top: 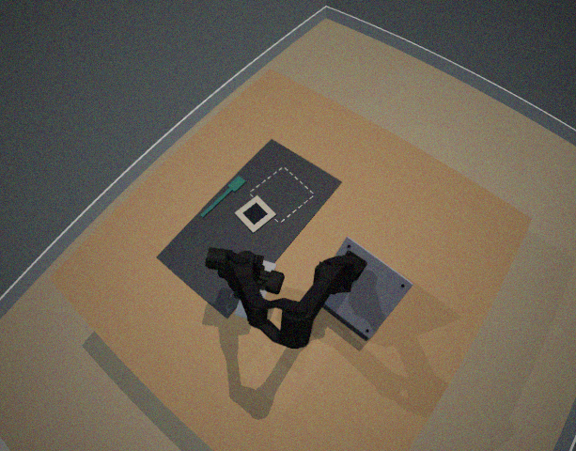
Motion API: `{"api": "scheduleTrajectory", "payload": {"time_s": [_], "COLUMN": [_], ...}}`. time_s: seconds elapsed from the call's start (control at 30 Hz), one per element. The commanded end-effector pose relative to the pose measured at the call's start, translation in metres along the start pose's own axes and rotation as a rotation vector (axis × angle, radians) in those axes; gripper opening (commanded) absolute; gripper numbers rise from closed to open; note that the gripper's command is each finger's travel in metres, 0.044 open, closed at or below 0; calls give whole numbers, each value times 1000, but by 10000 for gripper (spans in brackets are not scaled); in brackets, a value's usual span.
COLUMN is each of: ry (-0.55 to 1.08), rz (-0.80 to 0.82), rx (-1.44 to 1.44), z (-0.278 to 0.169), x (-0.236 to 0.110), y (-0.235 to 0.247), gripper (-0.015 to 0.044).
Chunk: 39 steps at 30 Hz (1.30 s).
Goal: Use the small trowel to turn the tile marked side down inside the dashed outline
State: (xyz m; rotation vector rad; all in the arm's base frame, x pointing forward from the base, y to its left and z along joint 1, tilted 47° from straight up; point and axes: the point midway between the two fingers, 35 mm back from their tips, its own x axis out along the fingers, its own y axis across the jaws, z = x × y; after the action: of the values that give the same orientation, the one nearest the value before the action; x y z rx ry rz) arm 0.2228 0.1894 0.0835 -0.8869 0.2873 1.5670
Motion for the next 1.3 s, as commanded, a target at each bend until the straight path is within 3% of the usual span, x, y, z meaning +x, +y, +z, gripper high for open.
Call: {"api": "scheduleTrajectory", "payload": {"time_s": [0.0, 1.07, 1.27], "ry": [3, 3, 3], "rz": [0, 2, 2], "rx": [-115, -1069, -1114], "z": [0, 0, 0], "x": [1, 1, 1], "y": [0, 0, 0], "gripper": [130, 130, 130]}}
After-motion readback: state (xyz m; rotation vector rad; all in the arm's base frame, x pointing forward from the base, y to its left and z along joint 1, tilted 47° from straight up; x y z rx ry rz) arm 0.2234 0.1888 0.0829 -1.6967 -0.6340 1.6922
